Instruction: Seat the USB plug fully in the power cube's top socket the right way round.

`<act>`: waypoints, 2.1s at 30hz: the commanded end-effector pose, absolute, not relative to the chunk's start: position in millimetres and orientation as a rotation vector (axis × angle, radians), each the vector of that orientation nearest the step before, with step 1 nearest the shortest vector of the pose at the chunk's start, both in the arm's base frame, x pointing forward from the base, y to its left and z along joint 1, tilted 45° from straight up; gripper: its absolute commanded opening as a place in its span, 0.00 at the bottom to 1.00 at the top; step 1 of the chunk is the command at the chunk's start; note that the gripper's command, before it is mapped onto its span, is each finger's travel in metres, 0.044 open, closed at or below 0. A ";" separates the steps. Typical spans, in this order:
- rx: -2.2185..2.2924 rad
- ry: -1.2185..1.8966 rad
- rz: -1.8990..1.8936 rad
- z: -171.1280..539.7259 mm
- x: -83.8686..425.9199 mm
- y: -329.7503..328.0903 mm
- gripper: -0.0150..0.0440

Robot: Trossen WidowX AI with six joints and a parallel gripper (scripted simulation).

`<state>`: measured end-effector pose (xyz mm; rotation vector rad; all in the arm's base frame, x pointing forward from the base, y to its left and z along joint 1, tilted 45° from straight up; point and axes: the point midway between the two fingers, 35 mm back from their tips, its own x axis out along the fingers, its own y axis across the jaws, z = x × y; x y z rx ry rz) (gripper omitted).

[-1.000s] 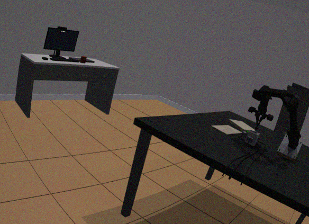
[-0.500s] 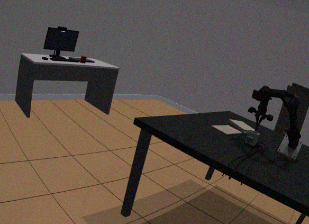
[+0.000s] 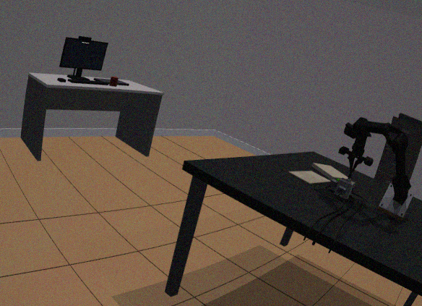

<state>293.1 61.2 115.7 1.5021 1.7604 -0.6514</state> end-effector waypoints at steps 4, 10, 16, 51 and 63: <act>1.501 1.758 -0.656 114.7 293.0 61.6 0.25; 1.501 1.758 -0.656 114.2 292.9 62.1 0.25; 1.501 1.758 -0.656 113.7 292.8 62.7 0.25; 1.501 1.758 -0.656 110.7 292.5 65.6 0.25; 1.501 1.758 -0.655 109.7 292.3 66.6 0.25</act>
